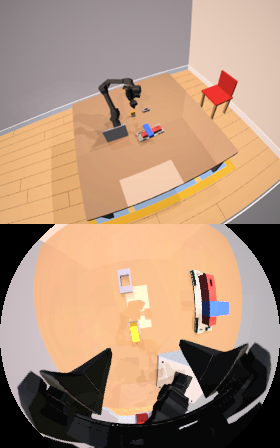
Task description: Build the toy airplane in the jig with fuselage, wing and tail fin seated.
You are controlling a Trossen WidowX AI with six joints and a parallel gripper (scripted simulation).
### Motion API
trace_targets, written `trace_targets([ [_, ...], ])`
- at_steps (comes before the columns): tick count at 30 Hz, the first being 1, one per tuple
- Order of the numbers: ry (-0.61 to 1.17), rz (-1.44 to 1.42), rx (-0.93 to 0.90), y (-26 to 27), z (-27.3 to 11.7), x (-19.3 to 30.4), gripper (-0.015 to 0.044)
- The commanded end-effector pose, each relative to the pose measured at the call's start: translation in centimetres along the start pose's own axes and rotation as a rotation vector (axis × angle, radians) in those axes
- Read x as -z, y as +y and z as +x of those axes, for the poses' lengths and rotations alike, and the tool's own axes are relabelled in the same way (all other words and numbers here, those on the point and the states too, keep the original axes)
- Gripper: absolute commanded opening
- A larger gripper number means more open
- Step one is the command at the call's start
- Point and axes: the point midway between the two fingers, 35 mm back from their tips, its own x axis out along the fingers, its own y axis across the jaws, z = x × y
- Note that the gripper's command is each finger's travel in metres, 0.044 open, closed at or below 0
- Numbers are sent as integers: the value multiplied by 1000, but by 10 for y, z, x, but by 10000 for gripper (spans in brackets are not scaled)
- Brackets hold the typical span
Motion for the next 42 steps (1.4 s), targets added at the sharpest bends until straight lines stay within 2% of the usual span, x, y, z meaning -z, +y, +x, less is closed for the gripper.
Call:
trace_targets([
  [1,5,22,-15,14,6,16,440],
  [7,6,20,-15,14,8,15,440],
  [13,36,-50,-26,16,60,16,440],
  [42,36,-54,-22,16,101,16,440],
])
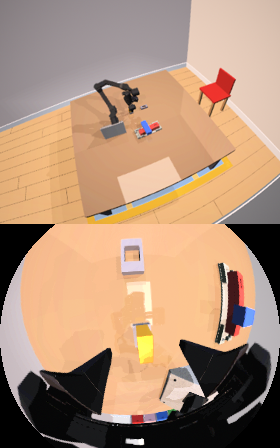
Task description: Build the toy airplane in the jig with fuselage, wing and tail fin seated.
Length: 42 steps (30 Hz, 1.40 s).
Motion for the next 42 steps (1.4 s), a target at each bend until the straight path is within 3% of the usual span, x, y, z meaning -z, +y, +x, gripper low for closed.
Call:
trace_targets([
  [1,4,8,-5,0,9,2,440],
  [19,4,8,-12,2,35,4,440],
  [34,4,8,-12,2,35,4,46],
  [42,4,8,-12,2,35,4,0],
])
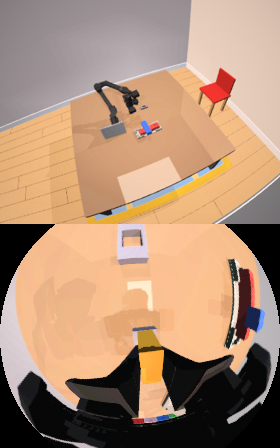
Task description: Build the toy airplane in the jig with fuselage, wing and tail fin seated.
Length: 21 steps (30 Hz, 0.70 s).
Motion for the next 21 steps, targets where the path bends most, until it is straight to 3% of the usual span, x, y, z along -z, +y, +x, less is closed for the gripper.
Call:
trace_targets([
  [1,0,4,-1,0,0,1,0],
  [21,-31,43,44,-4,-50,-7,0],
])
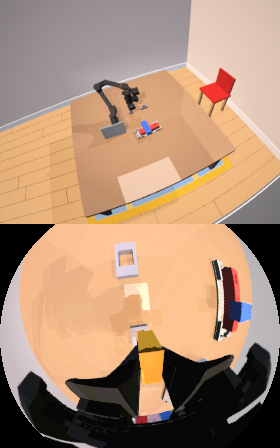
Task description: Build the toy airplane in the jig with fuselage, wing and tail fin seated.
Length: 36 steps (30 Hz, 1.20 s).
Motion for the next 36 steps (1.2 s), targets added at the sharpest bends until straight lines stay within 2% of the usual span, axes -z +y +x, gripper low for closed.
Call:
trace_targets([
  [1,-11,5,12,-1,-15,-3,0],
  [25,-49,71,20,1,-91,5,0],
  [36,-46,64,19,-8,-96,-8,0],
])
